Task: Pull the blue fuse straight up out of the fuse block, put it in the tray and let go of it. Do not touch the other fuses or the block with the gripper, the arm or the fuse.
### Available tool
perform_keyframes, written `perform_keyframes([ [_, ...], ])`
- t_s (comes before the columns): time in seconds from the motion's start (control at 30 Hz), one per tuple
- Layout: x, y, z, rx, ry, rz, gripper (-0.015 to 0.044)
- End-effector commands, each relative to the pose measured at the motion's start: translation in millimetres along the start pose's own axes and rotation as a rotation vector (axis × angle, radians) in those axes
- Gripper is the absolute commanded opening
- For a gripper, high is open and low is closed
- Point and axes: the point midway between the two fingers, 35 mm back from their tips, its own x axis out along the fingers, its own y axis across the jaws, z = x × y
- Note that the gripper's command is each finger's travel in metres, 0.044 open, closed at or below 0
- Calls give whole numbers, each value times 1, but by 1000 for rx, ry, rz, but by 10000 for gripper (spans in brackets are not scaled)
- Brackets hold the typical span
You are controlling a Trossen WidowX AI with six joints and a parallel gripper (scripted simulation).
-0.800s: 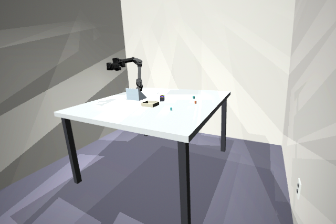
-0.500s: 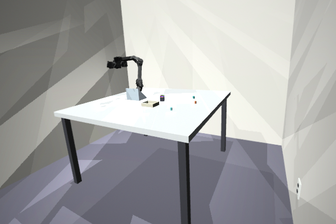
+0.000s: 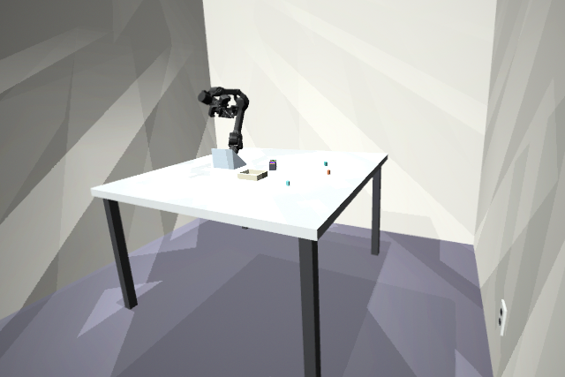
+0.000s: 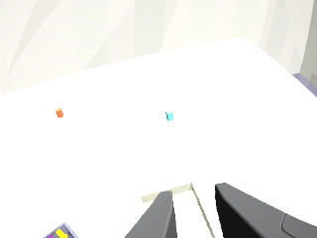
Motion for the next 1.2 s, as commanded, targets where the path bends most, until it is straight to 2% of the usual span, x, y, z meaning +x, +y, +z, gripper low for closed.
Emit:
perform_keyframes([
  [0.0, 44, 29, -2, -37, 147, 77, 73],
  [0.4, 155, 128, -51, -342, 598, 290, 73],
  [0.73, 201, 216, -134, -597, 989, 428, 73],
  [1.17, 202, 225, -145, -617, 1014, 435, 73],
])
